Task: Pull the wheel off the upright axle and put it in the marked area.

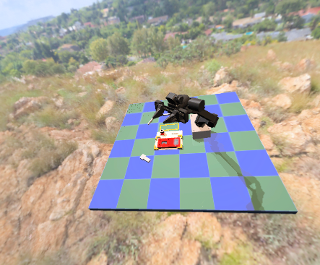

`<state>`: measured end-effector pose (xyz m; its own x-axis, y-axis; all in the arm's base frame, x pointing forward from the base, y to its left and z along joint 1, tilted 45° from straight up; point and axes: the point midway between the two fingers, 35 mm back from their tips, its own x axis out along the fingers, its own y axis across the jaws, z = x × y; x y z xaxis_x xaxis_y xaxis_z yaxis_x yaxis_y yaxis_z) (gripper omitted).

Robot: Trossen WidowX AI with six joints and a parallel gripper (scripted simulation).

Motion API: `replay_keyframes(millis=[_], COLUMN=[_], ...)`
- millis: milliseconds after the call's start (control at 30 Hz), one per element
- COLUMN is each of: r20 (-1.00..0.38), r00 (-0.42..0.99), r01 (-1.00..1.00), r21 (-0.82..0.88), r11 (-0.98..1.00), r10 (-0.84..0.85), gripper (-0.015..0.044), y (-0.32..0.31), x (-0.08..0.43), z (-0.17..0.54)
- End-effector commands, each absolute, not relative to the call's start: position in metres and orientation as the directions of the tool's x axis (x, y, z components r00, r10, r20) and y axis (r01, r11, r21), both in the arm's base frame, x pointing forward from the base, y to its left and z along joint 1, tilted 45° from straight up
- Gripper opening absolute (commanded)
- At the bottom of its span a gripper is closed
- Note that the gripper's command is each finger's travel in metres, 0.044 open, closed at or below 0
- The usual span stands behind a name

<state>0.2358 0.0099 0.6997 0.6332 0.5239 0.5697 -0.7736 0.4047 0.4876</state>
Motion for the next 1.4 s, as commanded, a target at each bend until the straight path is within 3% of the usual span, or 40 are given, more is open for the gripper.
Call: replay_keyframes(millis=[0,267,800,1367], r20=[0.545,0.477,0.109,-0.375], r00=[0.671,0.740,0.915,0.822], r01=[-0.739,-0.666,-0.325,-0.029], r21=[0.549,0.619,0.768,0.725], r11=[0.391,0.416,0.552,0.688], r10=[0.503,0.475,0.388,0.429], gripper=[0.0300,0.0300,0.0300,0.0300], y=[-0.001,-0.016,-0.062,-0.073], x=[0.274,0.329,0.465,0.518], z=[0.680,0.644,0.481,0.270])
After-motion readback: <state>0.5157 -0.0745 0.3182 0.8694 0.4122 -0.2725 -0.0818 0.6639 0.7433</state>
